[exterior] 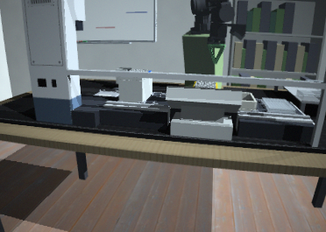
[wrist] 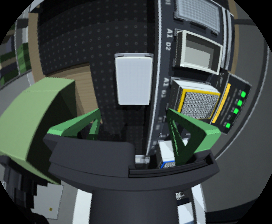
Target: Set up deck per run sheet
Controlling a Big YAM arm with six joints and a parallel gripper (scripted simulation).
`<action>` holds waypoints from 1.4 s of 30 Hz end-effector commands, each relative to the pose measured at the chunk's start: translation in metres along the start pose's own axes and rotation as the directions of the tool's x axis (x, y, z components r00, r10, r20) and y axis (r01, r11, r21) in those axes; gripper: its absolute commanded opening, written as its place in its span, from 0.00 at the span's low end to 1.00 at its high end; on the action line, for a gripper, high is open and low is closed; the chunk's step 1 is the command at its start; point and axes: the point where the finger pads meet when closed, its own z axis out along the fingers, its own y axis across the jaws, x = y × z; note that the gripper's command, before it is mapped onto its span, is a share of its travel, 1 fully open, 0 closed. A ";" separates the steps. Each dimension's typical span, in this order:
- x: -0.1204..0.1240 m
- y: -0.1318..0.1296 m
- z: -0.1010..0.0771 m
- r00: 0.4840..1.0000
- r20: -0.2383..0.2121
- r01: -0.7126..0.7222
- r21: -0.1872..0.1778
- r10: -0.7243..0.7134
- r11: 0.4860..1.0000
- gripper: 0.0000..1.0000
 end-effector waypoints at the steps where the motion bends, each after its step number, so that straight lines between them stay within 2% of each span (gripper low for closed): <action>1: 0.002 -0.001 0.002 1.000 0.004 0.002 0.006 -0.002 1.000 1.00; 2: 0.000 -0.004 0.000 1.000 0.010 0.005 0.023 -0.006 1.000 1.00; 3: 0.001 0.000 0.005 1.000 0.005 0.004 0.006 -0.004 1.000 1.00; 18: 0.002 -0.002 0.027 1.000 0.004 0.001 0.008 -0.001 1.000 1.00; 19: -0.001 -0.006 0.024 1.000 0.011 0.005 0.027 -0.006 1.000 1.00; 20: 0.001 -0.002 0.030 1.000 0.006 0.005 0.010 -0.005 1.000 1.00; 35: 0.000 -0.009 0.051 1.000 0.007 0.000 0.020 0.000 1.000 1.00; 36: -0.003 -0.015 0.048 1.000 0.015 0.004 0.041 -0.004 0.999 1.00; 37: -0.001 -0.008 0.055 1.000 0.008 0.004 0.019 -0.004 1.000 1.00; 42: 0.000 -0.007 0.063 1.000 0.006 0.000 0.017 0.000 1.000 1.00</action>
